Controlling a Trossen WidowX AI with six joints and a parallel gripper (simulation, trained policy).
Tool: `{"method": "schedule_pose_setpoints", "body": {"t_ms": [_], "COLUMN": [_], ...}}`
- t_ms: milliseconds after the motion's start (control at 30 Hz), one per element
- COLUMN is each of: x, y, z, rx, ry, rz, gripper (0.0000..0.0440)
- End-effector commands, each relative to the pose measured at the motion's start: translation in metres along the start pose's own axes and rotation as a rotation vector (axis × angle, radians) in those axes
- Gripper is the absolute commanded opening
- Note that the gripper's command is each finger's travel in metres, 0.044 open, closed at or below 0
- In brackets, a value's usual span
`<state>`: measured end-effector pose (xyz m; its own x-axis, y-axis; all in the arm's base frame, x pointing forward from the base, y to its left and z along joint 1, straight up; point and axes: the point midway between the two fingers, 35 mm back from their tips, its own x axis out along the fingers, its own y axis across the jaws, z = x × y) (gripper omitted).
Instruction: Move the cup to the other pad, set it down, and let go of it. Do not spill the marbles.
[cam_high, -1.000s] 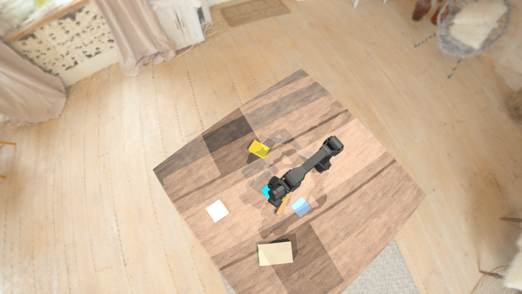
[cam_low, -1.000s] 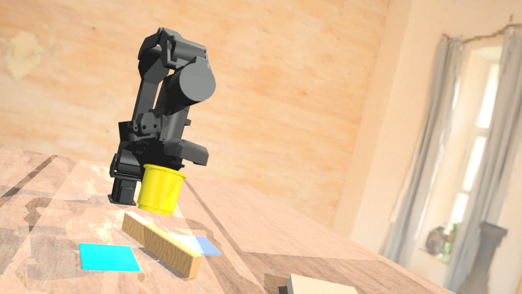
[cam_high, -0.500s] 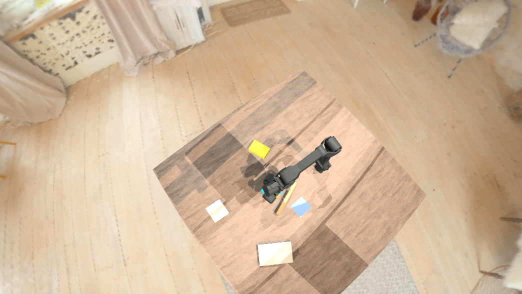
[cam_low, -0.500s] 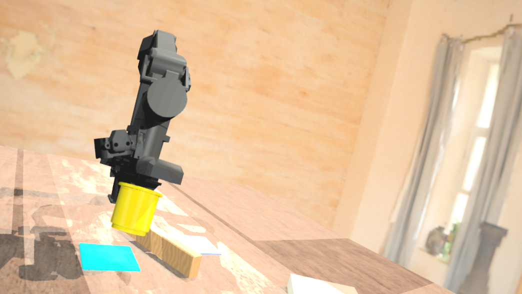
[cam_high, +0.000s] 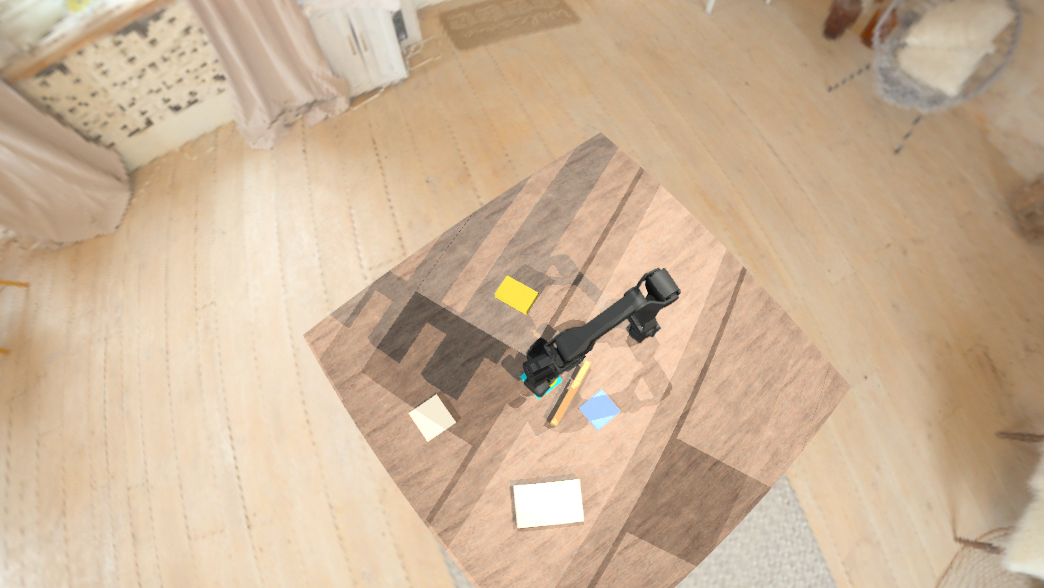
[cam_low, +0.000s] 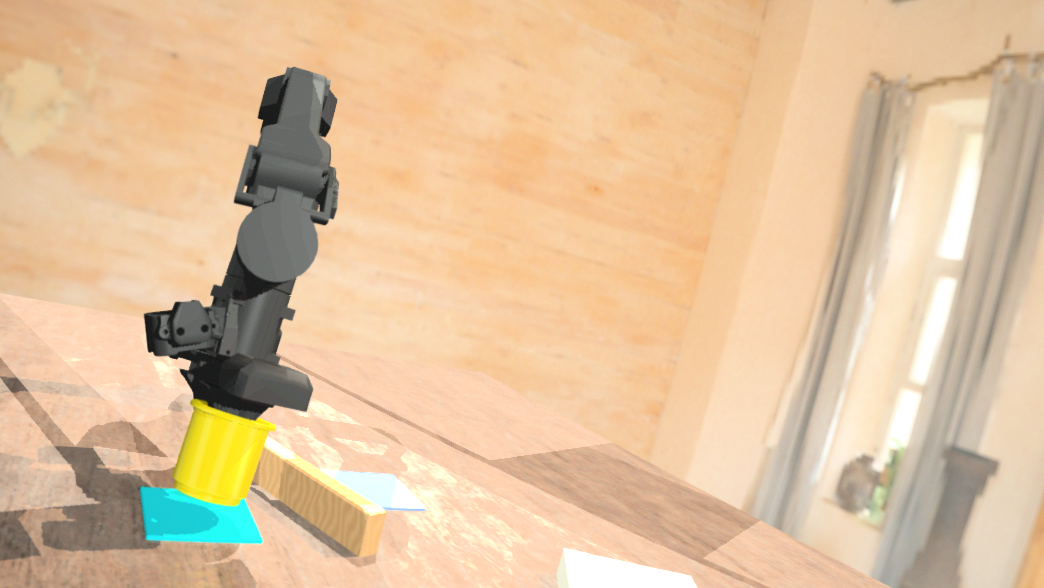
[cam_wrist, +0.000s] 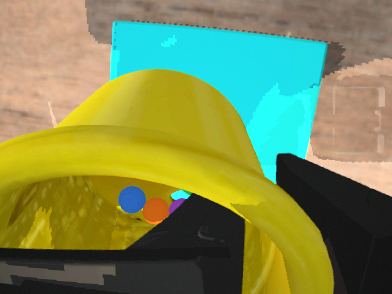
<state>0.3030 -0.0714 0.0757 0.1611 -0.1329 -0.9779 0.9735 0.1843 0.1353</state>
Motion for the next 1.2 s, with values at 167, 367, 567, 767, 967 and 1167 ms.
{"method": "schedule_pose_setpoints", "body": {"t_ms": [167,367,567,767,967,1167], "x": [0.004,-0.006,-0.017,-0.032,-0.052,-0.073], "y": [-0.002,-0.003,-0.006,-0.009,-0.011,-0.011], "z": [0.007,0.008,0.009,0.011,0.016,0.025], "rx": [0.027,0.038,0.047,0.062,0.081,0.098], "ry": [-0.009,0.004,0.014,0.017,0.009,-0.008], "rz": [0.034,0.072,0.101,0.133,0.171,0.207], "gripper": [0.0162,0.0178,0.0199,0.0232,0.0256,0.0354]}}
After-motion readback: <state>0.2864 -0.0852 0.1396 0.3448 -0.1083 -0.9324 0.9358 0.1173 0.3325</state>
